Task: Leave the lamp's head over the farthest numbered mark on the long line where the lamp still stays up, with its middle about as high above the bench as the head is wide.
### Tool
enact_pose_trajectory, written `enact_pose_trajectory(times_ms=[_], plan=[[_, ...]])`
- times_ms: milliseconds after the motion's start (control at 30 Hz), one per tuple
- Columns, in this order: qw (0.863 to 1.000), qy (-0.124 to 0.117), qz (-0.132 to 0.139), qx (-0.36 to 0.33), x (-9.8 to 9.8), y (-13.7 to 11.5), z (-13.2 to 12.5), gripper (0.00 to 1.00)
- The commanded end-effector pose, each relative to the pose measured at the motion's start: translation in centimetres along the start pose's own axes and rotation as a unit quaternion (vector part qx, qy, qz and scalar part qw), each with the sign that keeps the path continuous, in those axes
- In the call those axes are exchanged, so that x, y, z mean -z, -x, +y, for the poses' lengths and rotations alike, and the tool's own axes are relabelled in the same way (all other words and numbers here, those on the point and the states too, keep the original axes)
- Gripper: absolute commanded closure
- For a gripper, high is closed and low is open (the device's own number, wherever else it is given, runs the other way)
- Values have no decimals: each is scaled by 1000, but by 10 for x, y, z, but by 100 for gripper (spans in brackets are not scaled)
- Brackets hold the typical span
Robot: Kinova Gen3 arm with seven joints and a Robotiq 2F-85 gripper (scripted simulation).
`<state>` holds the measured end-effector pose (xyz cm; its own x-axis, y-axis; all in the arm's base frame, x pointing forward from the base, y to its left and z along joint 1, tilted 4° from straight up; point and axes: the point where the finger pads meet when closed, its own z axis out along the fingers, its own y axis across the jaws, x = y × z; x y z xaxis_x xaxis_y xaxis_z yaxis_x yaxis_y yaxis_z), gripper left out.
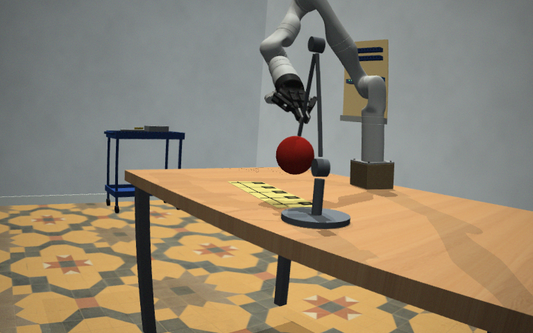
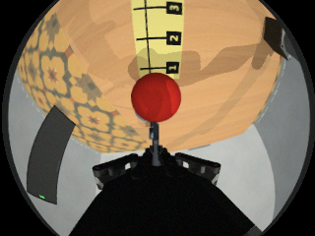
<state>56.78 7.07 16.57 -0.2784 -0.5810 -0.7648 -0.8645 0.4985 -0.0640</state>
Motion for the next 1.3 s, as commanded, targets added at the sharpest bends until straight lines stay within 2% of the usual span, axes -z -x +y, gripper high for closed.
enact_pose_trajectory(times_ms=[0, 233, 1267], plan=[[1000, 3, 11, 6, 3, -23, -9, 100], [1000, 19, 11, 19, 4, -38, -15, 100], [1000, 19, 11, 19, 5, -45, -17, 100]])
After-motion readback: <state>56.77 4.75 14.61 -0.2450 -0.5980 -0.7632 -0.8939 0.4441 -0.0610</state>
